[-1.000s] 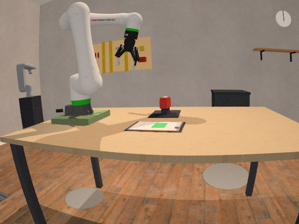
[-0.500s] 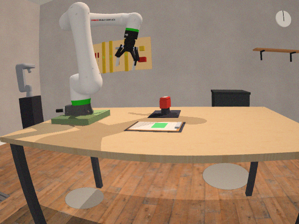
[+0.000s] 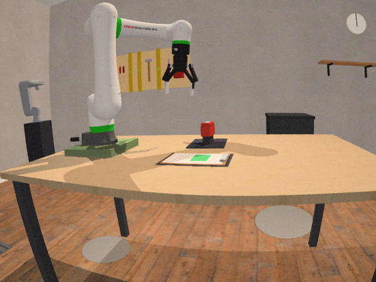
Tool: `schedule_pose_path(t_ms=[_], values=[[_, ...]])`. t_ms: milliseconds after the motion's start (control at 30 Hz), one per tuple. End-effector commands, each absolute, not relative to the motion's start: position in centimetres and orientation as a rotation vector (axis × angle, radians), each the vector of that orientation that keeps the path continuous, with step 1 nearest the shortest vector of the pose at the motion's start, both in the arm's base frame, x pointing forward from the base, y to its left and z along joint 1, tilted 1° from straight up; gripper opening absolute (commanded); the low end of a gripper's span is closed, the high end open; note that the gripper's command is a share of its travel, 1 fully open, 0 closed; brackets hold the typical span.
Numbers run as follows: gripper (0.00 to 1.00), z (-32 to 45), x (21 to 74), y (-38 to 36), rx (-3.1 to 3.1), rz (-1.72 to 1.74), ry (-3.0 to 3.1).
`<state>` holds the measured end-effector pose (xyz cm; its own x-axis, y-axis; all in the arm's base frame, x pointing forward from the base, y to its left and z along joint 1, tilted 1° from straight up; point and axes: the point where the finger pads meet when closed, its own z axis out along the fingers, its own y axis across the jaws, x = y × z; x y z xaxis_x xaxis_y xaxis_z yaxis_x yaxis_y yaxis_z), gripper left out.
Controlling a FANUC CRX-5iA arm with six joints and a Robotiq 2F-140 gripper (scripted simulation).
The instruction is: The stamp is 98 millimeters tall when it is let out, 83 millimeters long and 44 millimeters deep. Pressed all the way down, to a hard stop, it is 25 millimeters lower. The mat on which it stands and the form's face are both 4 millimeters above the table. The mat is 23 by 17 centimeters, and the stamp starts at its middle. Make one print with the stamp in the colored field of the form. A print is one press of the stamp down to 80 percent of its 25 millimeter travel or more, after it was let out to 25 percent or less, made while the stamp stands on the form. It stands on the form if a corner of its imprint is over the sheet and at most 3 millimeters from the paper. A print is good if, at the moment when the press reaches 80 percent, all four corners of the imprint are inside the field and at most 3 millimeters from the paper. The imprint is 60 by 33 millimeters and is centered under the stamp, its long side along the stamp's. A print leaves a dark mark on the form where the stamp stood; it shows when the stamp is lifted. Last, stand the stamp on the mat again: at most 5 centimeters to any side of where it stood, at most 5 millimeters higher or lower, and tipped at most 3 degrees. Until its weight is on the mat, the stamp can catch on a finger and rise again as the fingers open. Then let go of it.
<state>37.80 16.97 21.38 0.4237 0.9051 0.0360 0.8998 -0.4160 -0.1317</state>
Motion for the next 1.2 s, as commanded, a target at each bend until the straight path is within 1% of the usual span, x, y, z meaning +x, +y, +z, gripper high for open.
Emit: schedule_pose_path(t_ms=[0,33,100,133,300,900,1100,1167], values=[[1.0,18.2,43.1,13.4,-2.553,0.025,-1.713],[1.0,17.6,44.2,12.6,-2.553,0.025,-1.713],[1.0,17.6,44.2,12.6,-2.553,0.025,-1.713],[1.0,15.7,47.1,9.8,-2.557,0.022,-1.762],[1.0,12.7,51.2,5.5,-2.557,0.024,-1.814],[1.0,12.7,51.3,5.5,-2.557,0.024,-1.814],[1.0,17.3,51.3,5.5,-2.557,0.023,-1.812],[1.0,17.7,51.3,5.5,-2.557,0.023,-1.812]])
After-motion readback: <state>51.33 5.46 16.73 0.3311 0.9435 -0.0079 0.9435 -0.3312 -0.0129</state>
